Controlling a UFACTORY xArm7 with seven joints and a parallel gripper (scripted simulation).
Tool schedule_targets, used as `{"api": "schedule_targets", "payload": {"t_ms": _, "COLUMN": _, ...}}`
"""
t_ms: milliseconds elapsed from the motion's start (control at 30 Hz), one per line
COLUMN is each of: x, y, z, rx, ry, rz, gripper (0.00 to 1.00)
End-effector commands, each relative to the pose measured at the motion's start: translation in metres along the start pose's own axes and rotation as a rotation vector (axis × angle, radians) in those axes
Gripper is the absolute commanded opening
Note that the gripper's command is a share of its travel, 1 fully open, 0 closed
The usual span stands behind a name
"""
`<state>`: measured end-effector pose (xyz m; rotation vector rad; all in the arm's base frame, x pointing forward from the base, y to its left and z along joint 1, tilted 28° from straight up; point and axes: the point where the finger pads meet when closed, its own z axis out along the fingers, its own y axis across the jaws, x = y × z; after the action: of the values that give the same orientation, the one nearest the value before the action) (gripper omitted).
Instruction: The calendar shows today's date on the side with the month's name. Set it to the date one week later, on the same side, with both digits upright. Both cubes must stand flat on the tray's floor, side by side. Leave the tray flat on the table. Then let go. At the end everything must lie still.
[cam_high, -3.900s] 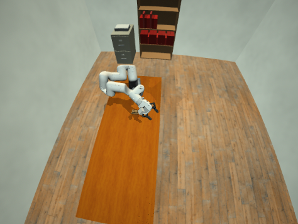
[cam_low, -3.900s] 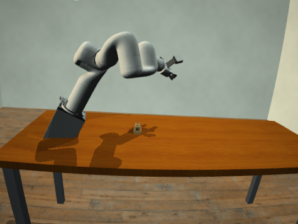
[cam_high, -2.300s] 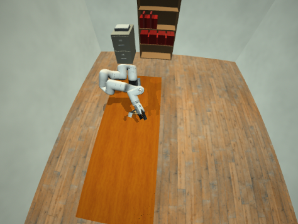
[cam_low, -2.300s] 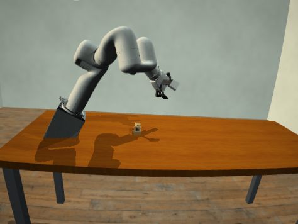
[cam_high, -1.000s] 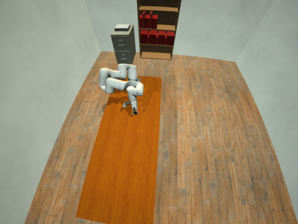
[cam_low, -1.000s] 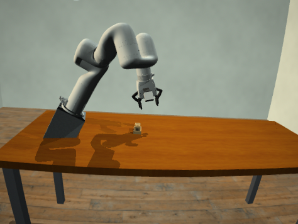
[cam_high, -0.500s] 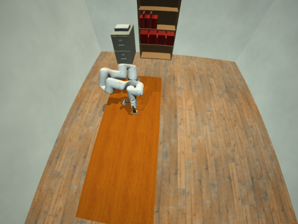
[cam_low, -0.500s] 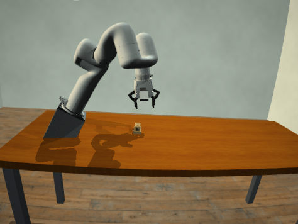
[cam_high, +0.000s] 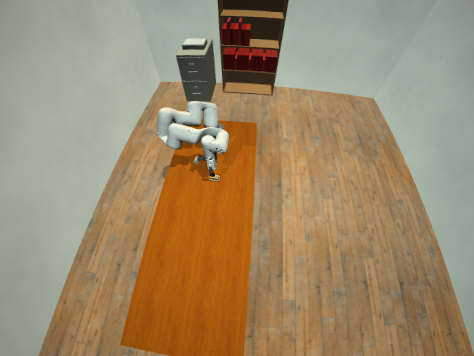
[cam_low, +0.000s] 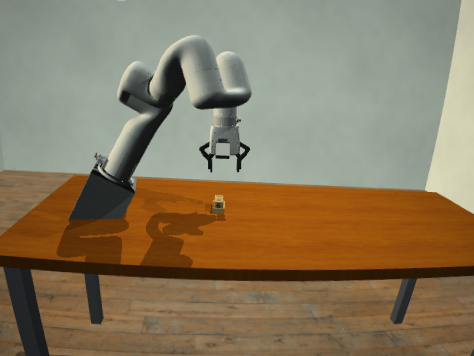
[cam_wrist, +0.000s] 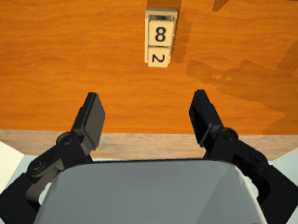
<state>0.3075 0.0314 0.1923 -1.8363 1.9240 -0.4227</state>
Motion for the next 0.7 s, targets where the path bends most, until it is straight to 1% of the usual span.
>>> {"api": "schedule_targets", "payload": {"t_ms": 0, "x": 0.0047, "y": 0.0092, "z": -0.0025, "rx": -0.035, "ry": 0.019, "rz": 0.028, "gripper": 1.00}}
{"api": "schedule_targets", "payload": {"t_ms": 233, "x": 0.0047, "y": 0.0092, "z": -0.0025, "rx": -0.035, "ry": 0.019, "rz": 0.028, "gripper": 1.00}}
{"api": "schedule_targets", "payload": {"t_ms": 300, "x": 0.0070, "y": 0.0137, "z": -0.0035, "rx": -0.053, "ry": 0.029, "rz": 0.042, "gripper": 1.00}}
{"api": "schedule_targets", "payload": {"t_ms": 667, "x": 0.0073, "y": 0.0145, "z": -0.0037, "rx": -0.056, "ry": 0.030, "rz": 0.044, "gripper": 1.00}}
